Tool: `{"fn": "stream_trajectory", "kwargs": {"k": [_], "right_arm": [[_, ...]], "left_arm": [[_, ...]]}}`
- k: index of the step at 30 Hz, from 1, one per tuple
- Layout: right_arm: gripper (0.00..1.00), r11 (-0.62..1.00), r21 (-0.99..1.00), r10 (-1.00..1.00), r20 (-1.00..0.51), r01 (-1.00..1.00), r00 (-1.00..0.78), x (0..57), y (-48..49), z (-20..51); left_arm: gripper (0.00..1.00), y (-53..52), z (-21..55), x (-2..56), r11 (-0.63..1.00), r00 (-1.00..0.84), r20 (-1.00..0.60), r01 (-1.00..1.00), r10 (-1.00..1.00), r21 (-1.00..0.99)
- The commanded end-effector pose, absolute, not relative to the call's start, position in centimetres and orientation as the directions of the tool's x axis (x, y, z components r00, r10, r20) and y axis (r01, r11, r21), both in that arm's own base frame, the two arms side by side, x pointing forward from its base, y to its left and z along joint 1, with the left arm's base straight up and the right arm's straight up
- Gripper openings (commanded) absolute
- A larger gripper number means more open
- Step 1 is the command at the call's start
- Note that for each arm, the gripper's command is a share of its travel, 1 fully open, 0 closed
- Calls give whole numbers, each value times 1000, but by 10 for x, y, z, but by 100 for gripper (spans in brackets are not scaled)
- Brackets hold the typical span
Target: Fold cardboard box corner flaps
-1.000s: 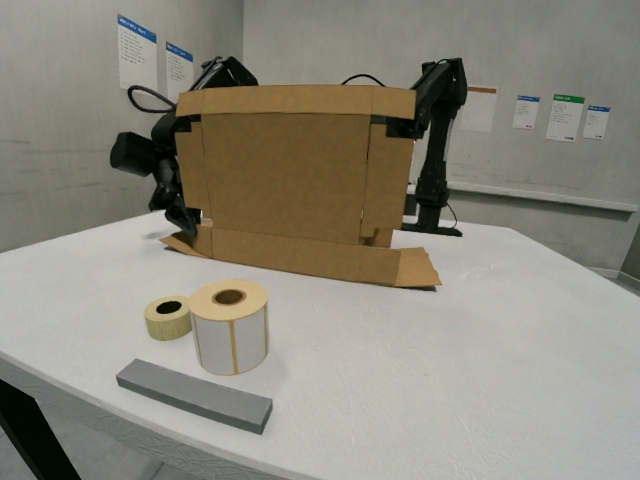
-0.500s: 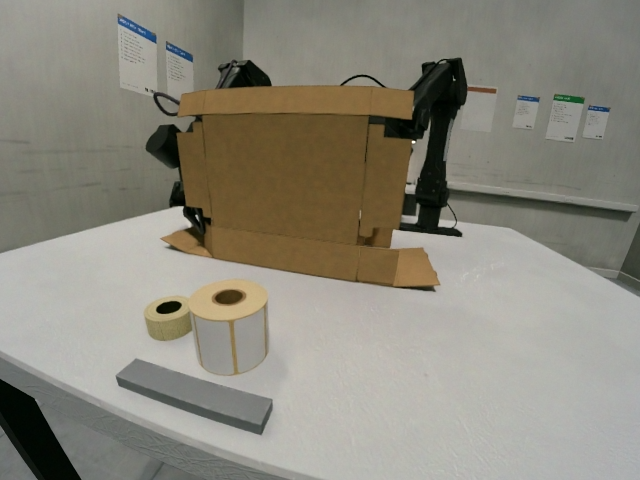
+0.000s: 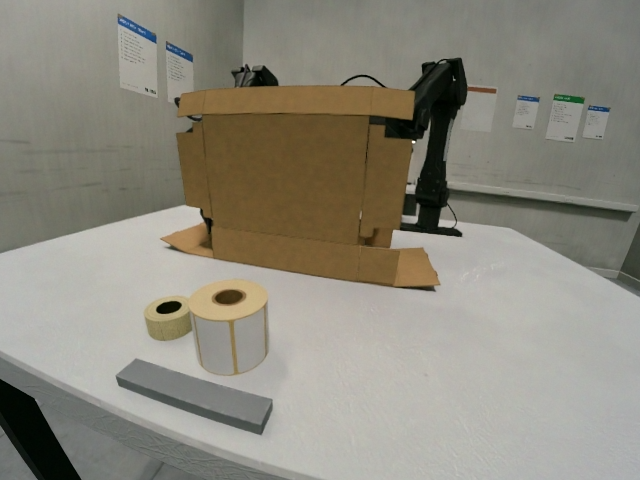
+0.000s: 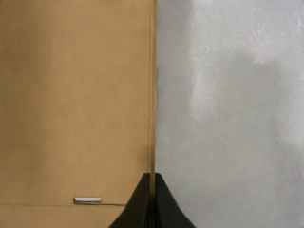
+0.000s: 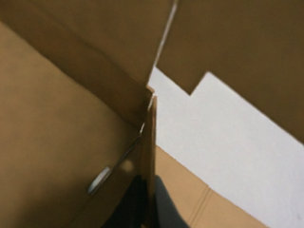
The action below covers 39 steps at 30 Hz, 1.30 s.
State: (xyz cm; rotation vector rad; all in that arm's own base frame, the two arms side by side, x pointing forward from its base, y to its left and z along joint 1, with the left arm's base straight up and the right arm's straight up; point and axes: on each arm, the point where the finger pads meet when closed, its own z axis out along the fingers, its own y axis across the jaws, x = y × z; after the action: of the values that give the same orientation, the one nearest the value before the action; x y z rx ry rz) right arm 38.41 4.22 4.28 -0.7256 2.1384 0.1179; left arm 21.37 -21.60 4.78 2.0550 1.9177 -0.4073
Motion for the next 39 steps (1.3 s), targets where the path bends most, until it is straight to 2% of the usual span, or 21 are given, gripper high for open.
{"fn": "stream_trajectory", "kwargs": {"k": [1,23,39], "right_arm": [[7,894,-190,-387,-785,-406,-484,391,43,58],[7,983,-180,-129,-762,17,-634,387,64,47],[7,976,-169,-46,-778,138,-626,388,70,56]], "left_arm": [[3,-220,57,217,-63,77,-429,997,900,46],[3,-220,57,217,-63,77,-429,997,900,46],[3,-220,57,217,-63,77,-429,997,900,47]]}}
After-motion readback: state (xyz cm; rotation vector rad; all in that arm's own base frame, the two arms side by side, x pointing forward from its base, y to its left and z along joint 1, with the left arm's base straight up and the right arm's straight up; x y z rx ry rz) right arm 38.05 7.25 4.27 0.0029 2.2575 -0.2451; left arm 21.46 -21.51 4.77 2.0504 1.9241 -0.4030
